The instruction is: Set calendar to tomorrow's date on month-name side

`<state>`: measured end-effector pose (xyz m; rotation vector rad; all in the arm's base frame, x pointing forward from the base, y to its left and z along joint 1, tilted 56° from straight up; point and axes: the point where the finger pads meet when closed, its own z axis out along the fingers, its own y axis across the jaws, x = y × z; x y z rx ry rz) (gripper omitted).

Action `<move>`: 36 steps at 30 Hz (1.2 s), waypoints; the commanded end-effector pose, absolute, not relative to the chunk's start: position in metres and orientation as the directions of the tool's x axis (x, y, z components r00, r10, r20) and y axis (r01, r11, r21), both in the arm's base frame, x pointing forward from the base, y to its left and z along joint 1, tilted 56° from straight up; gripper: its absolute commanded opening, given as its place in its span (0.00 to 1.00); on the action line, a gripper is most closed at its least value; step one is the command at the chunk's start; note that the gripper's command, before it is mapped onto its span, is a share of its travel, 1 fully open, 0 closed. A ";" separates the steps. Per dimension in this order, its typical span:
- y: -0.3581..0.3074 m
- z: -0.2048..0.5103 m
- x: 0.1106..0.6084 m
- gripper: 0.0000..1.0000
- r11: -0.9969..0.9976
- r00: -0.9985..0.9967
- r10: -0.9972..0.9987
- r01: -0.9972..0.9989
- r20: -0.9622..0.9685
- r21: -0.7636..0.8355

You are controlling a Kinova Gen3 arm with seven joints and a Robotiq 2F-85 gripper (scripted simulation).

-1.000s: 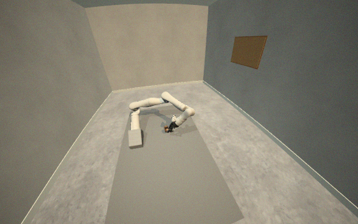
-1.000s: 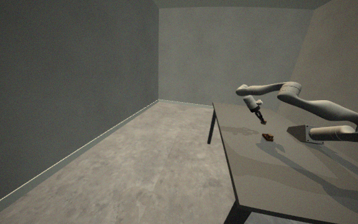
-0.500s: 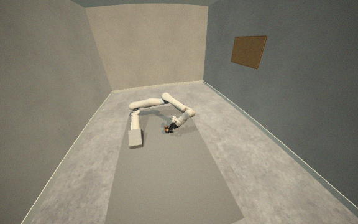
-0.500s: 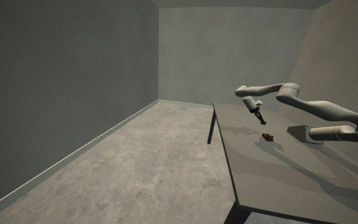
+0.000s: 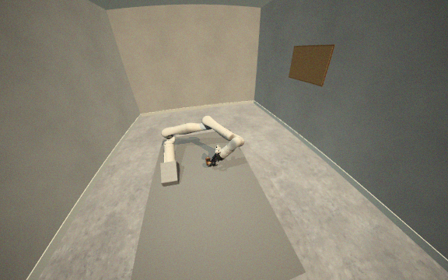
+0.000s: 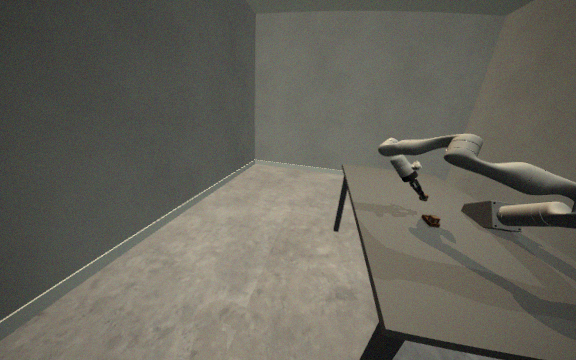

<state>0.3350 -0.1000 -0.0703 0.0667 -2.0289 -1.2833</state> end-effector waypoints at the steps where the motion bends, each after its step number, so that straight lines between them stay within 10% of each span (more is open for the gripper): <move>1: -0.099 -0.071 0.335 0.28 0.503 -0.737 -0.401 0.320 0.544 0.803; 36: -0.061 -0.097 0.340 0.28 0.503 -0.737 -0.401 0.320 0.544 0.803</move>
